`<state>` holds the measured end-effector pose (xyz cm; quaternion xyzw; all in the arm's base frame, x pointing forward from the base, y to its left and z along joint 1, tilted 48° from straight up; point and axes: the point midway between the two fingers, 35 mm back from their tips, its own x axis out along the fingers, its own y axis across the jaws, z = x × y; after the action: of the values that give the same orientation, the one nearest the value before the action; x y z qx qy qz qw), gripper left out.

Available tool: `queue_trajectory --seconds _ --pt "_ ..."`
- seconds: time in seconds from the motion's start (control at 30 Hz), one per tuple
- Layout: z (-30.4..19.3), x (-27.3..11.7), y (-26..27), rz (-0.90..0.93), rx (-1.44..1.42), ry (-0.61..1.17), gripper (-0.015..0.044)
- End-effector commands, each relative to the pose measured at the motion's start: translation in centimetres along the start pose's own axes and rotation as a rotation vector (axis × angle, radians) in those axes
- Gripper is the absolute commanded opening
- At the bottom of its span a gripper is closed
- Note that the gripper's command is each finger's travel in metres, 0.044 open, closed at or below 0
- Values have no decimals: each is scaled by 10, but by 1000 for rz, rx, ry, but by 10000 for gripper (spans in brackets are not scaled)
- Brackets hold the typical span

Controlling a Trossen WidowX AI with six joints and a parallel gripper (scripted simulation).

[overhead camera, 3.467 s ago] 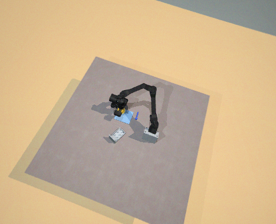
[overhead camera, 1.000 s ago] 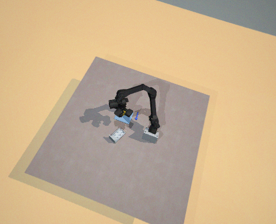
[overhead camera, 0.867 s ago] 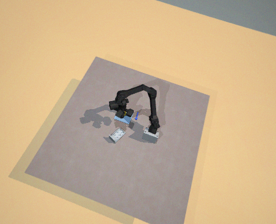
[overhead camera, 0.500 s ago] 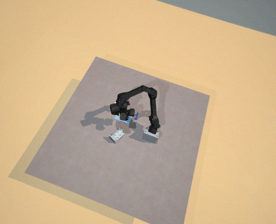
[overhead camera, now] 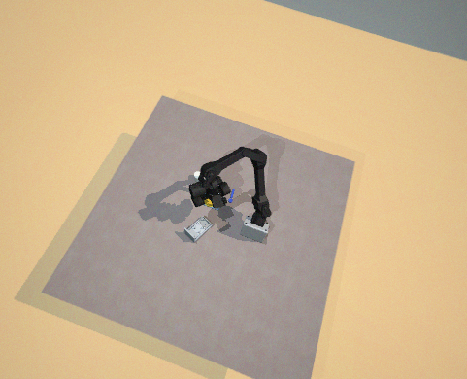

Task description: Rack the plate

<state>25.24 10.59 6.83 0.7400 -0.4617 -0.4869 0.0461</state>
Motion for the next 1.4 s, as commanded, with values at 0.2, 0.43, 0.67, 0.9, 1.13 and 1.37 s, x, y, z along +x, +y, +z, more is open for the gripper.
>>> queue_trajectory --seconds 0.2,0.43,0.67,0.9,1.13,1.37 --pt "20 3 3 9 -321 1 0" --pt "22 6 3 8 -335 -15 0" --pt "29 32 4 -20 -249 -178 0" --pt "36 54 5 -62 -156 -335 0" --pt "43 73 3 -116 -60 -482 0" --pt "48 89 2 -183 40 -616 0"
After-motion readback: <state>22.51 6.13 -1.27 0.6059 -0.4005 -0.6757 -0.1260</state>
